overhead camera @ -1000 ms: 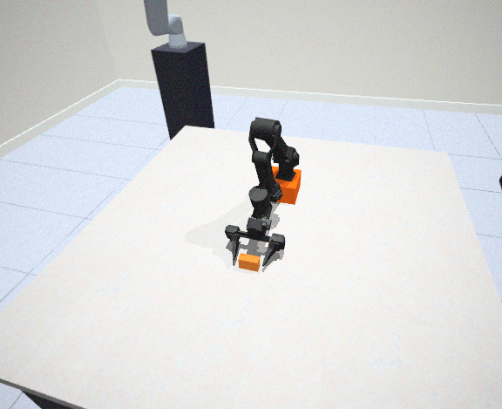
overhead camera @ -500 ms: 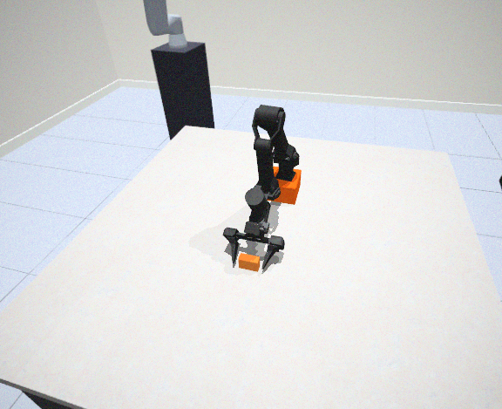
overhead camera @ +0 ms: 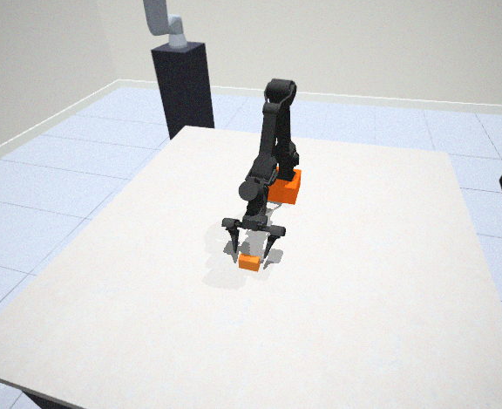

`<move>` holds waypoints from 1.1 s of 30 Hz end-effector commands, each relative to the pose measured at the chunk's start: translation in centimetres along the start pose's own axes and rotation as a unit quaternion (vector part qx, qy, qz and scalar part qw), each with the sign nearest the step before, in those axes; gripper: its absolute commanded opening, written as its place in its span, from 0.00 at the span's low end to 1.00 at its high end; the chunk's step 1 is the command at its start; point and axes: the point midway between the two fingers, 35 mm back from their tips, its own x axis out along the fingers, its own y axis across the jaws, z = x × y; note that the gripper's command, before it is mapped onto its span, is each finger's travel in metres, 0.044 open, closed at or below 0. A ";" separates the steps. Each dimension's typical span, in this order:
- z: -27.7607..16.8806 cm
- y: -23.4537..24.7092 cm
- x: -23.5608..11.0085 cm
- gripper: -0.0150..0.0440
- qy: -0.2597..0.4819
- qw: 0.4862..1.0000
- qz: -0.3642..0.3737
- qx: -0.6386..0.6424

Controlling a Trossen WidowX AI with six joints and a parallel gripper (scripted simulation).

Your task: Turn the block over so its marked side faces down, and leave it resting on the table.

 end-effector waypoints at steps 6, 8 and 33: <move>1.1 0.0 -3.9 1.00 0.059 0.998 -0.008 -0.008; 1.3 0.0 -3.7 1.00 0.069 0.998 -0.008 -0.008; 5.7 0.0 -2.4 1.00 0.361 0.932 -0.010 -0.005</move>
